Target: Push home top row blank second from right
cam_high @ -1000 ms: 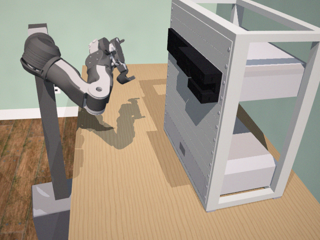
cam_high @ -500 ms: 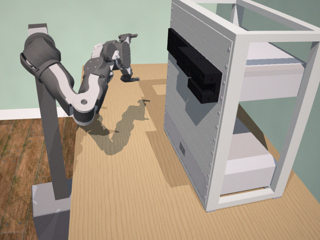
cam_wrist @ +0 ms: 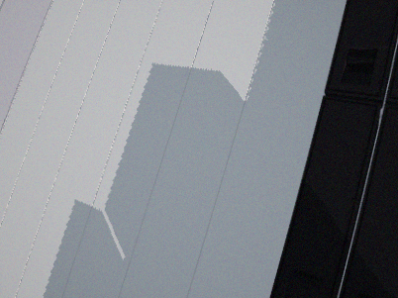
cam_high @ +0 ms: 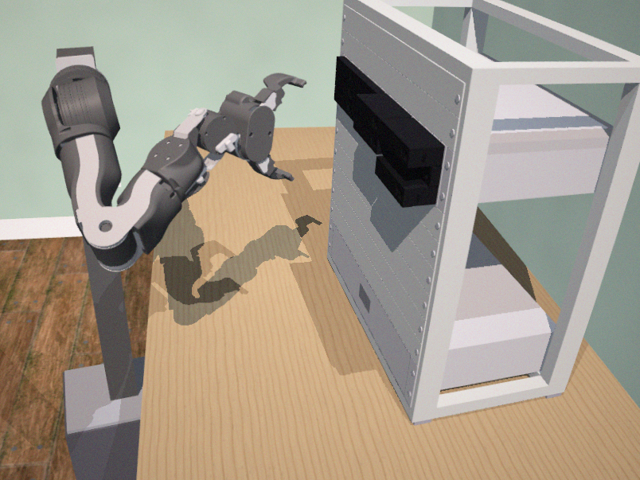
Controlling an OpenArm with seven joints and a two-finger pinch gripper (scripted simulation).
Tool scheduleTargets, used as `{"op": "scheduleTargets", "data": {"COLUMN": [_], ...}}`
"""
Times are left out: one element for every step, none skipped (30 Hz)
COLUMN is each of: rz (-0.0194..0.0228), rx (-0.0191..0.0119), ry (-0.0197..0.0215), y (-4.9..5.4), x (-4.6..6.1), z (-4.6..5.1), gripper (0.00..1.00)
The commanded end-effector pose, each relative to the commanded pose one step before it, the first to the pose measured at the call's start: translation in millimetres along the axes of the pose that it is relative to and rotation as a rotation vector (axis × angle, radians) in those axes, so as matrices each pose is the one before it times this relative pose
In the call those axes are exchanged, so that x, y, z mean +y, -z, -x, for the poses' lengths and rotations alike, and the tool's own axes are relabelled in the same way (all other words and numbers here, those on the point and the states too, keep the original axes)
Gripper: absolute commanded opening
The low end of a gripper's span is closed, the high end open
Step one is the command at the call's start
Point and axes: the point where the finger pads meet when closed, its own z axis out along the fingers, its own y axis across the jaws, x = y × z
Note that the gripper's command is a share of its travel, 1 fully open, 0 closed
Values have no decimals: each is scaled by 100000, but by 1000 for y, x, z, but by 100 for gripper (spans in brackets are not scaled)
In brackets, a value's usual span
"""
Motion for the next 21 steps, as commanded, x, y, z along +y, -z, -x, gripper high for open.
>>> {"op": "scheduleTargets", "data": {"rz": [4524, 1240, 0, 0, 944, 577, 808, 1005, 728, 602, 628, 680, 651, 586, 547, 527, 503, 470, 434, 0, 0], "rx": [-2505, -2829, 0, 0, -2711, -3002, -2705, -2413, -2590, -2612, -2465, -2276, -2165, -2089, -1978, -1840, -1701, -1571, -1442, 0, 0], "ry": [-2283, -1299, 0, 0, -1189, -1394, -993, -617, -739, -723, -560, -376, -283, -238, -177, -105, -45, -4, 27, 0, 0], "y": [5747, 4558, 0, 0, 4629, 4056, 4376, 4623, 4122, 3837, 3767, 3721, 3542, 3299, 3089, 2902, 2706, 2496, 2282, 0, 0], "x": [6810, 1108, 0, 0, 295, -608, 332, 1179, 544, 353, 626, 971, 1050, 1000, 1014, 1074, 1106, 1097, 1064, 0, 0], "z": [9052, 8701, 0, 0, 8159, 9596, 8260, 6957, 7887, 8121, 7587, 6872, 6529, 6353, 6033, 5595, 5163, 4766, 4379, 0, 0], "gripper": [100, 100, 100, 100, 100, 100, 100, 100, 100, 100, 100, 100, 100, 100, 100, 100, 100, 100, 100, 100, 100]}}
